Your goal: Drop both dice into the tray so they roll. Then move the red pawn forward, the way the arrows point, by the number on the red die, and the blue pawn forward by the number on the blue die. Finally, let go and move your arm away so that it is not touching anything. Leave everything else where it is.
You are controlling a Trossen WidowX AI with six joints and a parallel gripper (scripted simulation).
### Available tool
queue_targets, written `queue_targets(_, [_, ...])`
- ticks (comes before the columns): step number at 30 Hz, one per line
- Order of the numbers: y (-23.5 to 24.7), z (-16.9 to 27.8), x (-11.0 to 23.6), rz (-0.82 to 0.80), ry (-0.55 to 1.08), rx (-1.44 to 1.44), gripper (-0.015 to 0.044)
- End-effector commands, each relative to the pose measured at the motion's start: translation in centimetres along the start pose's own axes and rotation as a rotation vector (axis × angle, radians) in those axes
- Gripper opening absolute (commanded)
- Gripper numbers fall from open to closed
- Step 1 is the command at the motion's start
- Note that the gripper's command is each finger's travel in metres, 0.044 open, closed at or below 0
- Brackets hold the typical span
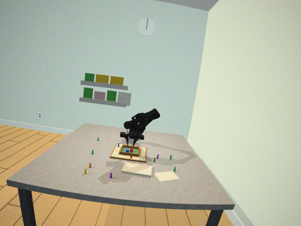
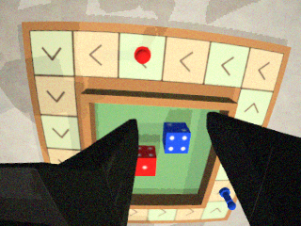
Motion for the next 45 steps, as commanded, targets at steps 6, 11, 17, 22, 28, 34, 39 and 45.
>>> queue_targets(6, [1.0, -3.5, -2.2, -0.056, -0.001, 0.541, 0.02])
queue_targets(11, [1.0, -3.5, -2.2, -0.056, -0.001, 0.541, 0.02])
queue_targets(17, [1.0, -3.5, -2.3, -0.056, -0.001, 0.541, 0.02])
queue_targets(22, [1.1, -3.5, -3.7, -0.056, -0.001, 0.541, 0.02])
queue_targets(28, [1.1, -3.5, -3.9, -0.056, -0.001, 0.541, 0.02])
queue_targets(34, [1.1, -3.5, -4.9, -0.056, -0.001, 0.541, 0.02])
queue_targets(39, [1.2, -3.5, -5.7, -0.056, -0.001, 0.541, 0.02])
queue_targets(45, [1.2, -3.5, -6.6, -0.057, -0.002, 0.541, 0.02])
Point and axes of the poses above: the point midway between the two fingers, 35 mm back from their tips, its own x axis back along the fingers, its own y axis across the jaws, z = x × y, the point moved 6 cm from there along x, back along the fingers
